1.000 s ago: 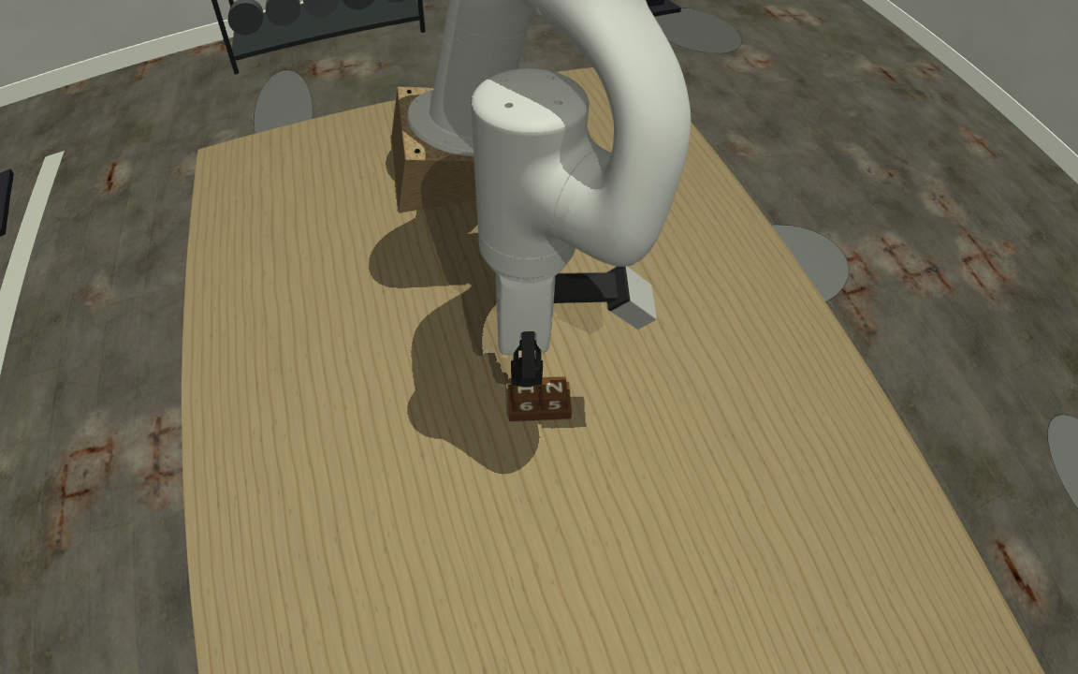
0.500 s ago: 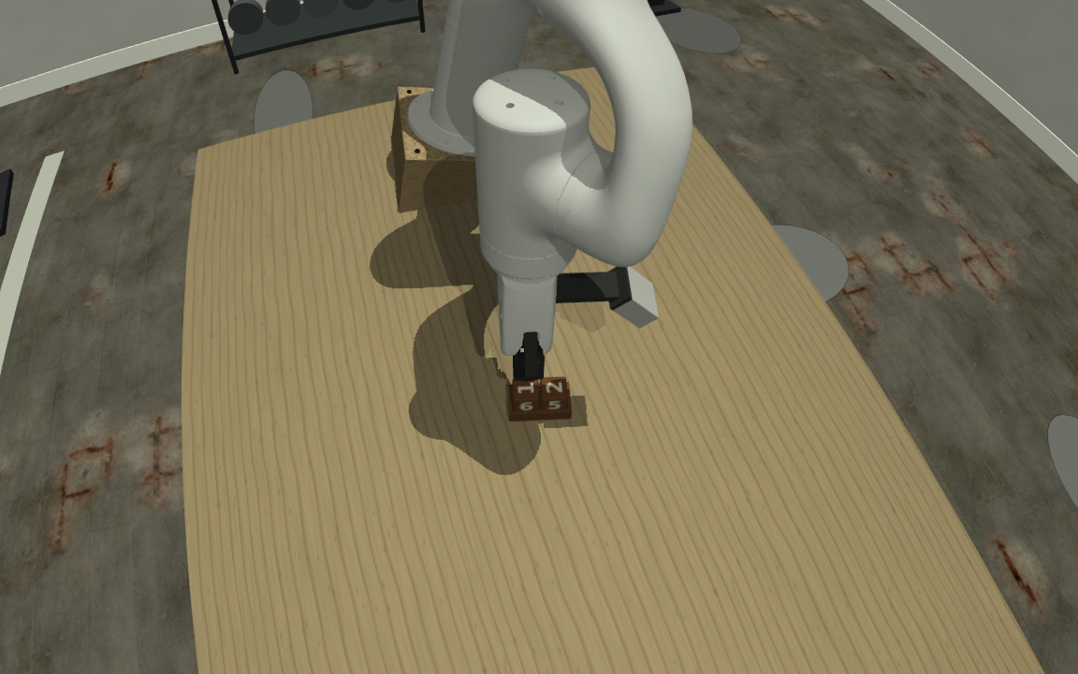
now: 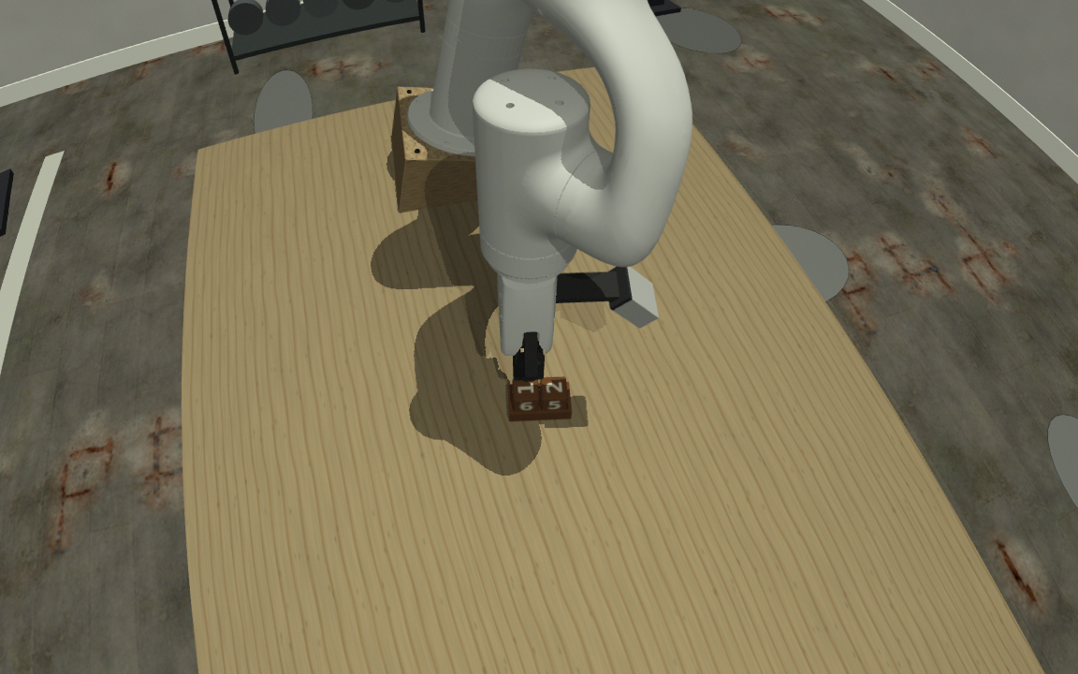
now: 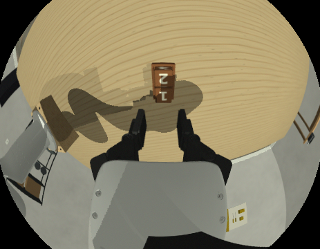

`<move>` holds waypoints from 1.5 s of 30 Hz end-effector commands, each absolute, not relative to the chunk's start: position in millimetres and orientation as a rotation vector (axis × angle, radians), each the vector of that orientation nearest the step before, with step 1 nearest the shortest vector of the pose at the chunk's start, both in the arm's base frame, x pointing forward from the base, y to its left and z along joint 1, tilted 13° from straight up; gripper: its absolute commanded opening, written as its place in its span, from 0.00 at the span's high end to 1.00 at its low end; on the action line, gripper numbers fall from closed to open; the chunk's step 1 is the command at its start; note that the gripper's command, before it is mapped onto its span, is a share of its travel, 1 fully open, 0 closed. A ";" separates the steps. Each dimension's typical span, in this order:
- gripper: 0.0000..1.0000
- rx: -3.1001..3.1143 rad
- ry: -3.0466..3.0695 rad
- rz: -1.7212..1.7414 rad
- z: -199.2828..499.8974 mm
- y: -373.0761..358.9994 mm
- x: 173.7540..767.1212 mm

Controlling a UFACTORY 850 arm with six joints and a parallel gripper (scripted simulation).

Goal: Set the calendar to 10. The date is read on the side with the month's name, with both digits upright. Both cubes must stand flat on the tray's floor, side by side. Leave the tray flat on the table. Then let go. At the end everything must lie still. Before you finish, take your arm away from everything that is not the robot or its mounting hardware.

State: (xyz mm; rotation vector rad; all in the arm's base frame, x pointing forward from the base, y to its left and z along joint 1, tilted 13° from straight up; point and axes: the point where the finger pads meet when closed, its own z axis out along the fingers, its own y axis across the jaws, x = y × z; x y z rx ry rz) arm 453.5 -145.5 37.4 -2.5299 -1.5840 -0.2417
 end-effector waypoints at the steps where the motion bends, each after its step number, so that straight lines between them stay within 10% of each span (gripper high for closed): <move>1: 0.53 -2.531 -1.585 -0.243 38.0 -145.9 454.3; 45: 0.53 -2.529 -1.585 -0.250 -2.9 -138.8 457.2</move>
